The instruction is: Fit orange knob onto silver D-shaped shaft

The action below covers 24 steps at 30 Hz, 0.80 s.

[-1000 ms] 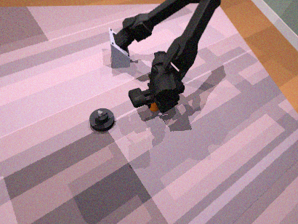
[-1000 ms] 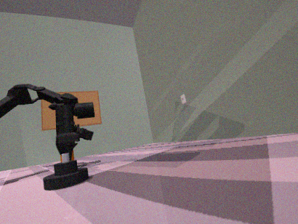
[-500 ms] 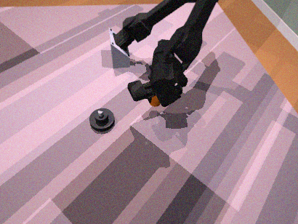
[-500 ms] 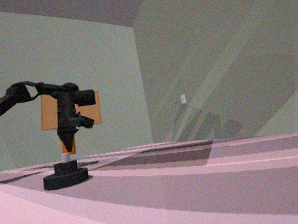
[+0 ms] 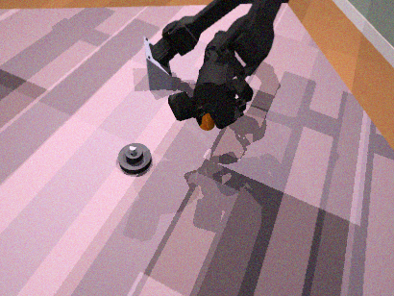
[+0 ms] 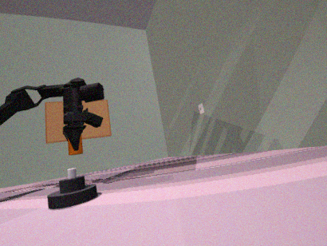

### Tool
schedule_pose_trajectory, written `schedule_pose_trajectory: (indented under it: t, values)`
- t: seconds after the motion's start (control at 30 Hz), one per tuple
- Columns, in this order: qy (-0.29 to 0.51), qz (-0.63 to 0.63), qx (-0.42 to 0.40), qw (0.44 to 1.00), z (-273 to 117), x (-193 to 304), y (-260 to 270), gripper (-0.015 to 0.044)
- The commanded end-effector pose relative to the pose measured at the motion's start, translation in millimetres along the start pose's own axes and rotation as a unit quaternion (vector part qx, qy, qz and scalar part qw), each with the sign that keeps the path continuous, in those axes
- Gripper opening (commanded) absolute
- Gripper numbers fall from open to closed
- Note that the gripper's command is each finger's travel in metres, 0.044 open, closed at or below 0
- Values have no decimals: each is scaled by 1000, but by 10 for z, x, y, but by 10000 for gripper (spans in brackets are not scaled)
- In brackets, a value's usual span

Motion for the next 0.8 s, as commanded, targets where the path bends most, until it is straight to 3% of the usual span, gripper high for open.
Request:
schedule_pose_trajectory:
  t: [0.0, 0.33, 0.77]
  values:
    - [-1, -1, 1, 1000, -133, -9, -15, 0]
    - [0, -2, -4, 1000, -405, 0, -13, 0]
    - [-1, -2, -2, 1000, -352, -84, -286, 0]
Point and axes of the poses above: the point midway between the two fingers, 35 mm back from their tips, its own z axis out along the fingers, its own y axis across the jaws, x = y × z, the point moved 4 cm from there along -z, back along the fingers, and after that the axes turned 12 degrees about z, right-handed, at the moved point
